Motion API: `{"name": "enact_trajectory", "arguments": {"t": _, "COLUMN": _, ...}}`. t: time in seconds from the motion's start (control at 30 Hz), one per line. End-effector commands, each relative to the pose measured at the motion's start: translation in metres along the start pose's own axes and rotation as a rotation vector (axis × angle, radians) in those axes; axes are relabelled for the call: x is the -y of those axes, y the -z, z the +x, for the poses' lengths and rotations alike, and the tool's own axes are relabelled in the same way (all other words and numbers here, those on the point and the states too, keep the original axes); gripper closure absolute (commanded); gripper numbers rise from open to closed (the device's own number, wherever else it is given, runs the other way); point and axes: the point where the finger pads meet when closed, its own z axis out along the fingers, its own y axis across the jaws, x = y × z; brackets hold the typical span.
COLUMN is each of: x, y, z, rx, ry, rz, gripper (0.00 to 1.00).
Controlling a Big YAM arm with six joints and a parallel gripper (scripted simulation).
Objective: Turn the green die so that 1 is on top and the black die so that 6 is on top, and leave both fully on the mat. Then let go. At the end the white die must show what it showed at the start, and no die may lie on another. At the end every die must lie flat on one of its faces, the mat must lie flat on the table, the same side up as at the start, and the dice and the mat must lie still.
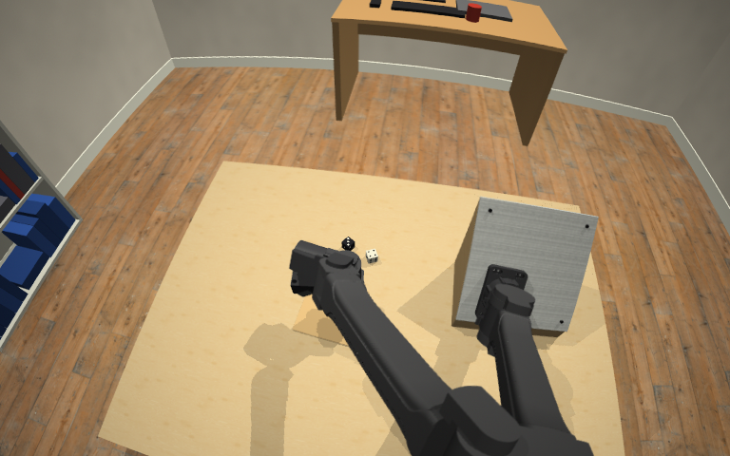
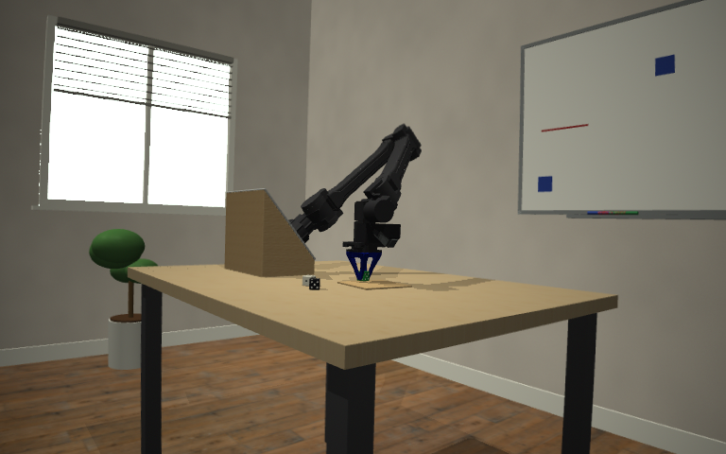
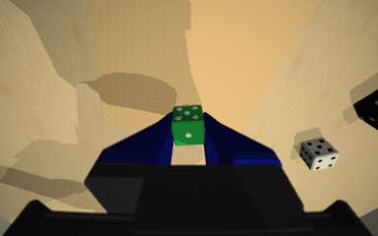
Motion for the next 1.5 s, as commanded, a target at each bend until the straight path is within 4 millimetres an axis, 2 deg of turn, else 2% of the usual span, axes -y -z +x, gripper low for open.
{"name": "enact_trajectory", "arguments": {"t": 0.0, "x": -0.0005, "y": 0.0038, "z": -0.0155, "rx": 0.02, "ry": 0.018, "rz": 0.006, "gripper": 0.8}}
{"name": "enact_trajectory", "arguments": {"t": 1.47, "x": -0.001, "y": 0.0024, "z": -0.0158, "rx": 0.014, "ry": 0.022, "rz": 0.005, "gripper": 0.8}}
